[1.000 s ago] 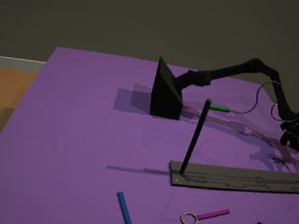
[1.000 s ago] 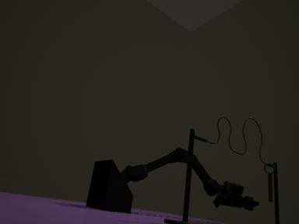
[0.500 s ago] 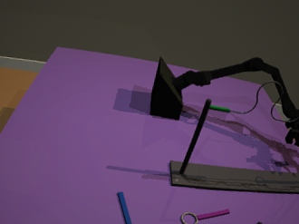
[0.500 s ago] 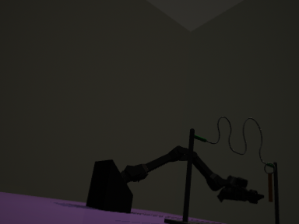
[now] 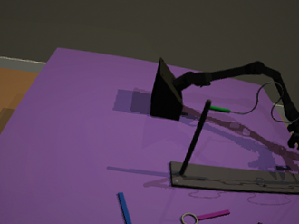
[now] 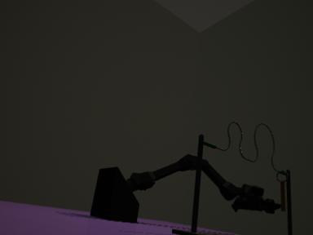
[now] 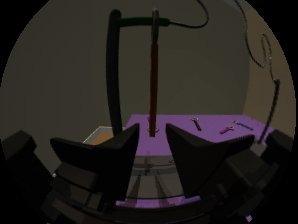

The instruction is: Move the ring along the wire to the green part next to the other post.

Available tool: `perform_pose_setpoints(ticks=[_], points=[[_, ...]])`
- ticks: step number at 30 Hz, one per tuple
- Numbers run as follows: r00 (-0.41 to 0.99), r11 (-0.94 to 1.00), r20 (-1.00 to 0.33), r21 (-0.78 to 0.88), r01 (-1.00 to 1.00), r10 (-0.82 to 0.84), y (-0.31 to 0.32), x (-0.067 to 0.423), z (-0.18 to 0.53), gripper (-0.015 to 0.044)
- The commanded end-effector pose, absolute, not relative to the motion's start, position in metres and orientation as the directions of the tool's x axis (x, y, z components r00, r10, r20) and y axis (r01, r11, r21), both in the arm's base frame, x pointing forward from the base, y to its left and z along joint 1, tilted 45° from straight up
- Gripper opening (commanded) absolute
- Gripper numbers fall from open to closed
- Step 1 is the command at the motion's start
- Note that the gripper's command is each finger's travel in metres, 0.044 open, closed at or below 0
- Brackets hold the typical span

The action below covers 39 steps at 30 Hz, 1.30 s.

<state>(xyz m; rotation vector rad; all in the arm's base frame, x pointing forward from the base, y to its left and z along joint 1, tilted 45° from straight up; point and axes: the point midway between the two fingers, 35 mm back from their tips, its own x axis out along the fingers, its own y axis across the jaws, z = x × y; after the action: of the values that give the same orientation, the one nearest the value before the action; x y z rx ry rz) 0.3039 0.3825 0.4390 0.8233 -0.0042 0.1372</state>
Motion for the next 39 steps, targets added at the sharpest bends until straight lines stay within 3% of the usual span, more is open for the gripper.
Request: perform_pose_setpoints(ticks=[1,39], points=[[0.991,0.666,0.06,0.735,-0.127,0.123,0.384,0.311,0.441,0.016],[0.99,0.667,0.063,0.733,-0.13,0.123,0.387,0.349,0.443,0.016]])
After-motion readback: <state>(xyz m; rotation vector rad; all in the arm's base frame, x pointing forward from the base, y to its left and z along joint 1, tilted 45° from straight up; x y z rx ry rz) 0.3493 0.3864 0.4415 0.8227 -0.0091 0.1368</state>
